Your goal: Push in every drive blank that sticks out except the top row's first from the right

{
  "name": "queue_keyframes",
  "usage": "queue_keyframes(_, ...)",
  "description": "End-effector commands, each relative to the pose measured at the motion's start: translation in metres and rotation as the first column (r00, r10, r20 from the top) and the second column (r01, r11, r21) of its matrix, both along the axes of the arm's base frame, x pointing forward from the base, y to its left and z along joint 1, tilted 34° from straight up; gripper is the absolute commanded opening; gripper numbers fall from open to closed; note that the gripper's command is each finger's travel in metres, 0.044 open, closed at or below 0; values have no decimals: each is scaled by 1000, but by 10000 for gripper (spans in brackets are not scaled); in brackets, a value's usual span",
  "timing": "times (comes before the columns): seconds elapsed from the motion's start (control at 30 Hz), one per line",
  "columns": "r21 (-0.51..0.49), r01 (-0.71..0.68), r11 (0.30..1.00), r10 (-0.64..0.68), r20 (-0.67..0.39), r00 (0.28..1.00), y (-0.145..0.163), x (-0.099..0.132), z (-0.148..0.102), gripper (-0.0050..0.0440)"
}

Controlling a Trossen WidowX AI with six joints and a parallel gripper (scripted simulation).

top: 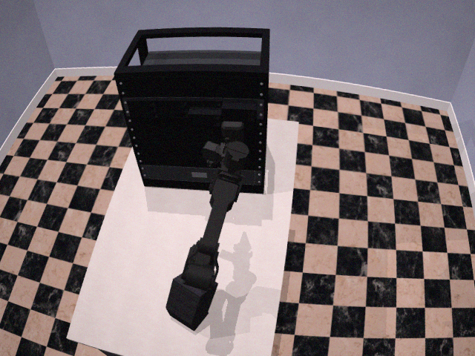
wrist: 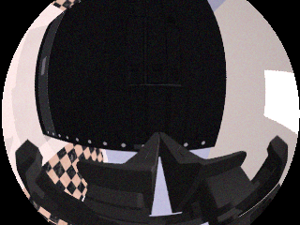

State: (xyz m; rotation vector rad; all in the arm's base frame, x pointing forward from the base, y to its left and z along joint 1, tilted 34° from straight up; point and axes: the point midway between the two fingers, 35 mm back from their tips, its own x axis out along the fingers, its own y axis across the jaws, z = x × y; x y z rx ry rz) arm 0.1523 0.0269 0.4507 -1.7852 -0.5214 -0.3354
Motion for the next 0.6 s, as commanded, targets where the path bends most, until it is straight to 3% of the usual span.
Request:
queue_keyframes(0.0, 5, 10, 1000, -10, 15, 1000, 2, -5, 4, 0)
queue_keyframes(0.57, 5, 10, 1000, -10, 15, 1000, 10, -4, -1, 0)
